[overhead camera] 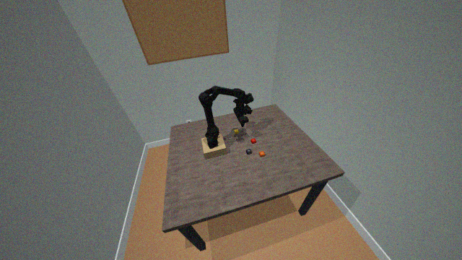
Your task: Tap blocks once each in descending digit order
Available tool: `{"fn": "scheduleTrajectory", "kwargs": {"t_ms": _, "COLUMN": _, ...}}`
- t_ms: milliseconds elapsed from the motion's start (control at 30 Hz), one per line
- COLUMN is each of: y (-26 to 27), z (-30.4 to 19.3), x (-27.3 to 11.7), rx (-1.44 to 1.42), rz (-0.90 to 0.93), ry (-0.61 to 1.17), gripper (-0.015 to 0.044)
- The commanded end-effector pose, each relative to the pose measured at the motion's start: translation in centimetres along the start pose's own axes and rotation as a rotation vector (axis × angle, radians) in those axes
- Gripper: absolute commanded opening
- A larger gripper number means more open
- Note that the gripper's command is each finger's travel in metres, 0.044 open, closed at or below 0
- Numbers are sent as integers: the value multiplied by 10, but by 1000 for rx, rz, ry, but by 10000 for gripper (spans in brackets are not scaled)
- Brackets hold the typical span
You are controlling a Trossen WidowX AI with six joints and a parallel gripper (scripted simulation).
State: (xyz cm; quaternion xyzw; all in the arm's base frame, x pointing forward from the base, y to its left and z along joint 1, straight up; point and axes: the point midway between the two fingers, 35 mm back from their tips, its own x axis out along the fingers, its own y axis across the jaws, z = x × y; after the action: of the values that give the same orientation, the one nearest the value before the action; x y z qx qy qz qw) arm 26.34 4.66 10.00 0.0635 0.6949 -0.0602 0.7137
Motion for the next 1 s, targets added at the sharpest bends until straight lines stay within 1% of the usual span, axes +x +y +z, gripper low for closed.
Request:
{"fn": "scheduleTrajectory", "kwargs": {"t_ms": 0, "y": 49, "z": -23, "x": 1, "rx": 2, "rz": 5, "ry": 7, "gripper": 400}}
{"fn": "scheduleTrajectory", "kwargs": {"t_ms": 100, "y": 65, "z": -33, "x": 1, "rx": 2, "rz": 6, "ry": 7, "gripper": 400}}
{"fn": "scheduleTrajectory", "kwargs": {"t_ms": 767, "y": 65, "z": -33, "x": 1, "rx": 2, "rz": 6, "ry": 7, "gripper": 400}}
{"fn": "scheduleTrajectory", "kwargs": {"t_ms": 833, "y": 59, "z": -26, "x": 1, "rx": 2, "rz": 6, "ry": 7, "gripper": 400}}
{"fn": "scheduleTrajectory", "kwargs": {"t_ms": 967, "y": 19, "z": 8, "x": 0, "rx": 2, "rz": 2, "ry": 4, "gripper": 400}}
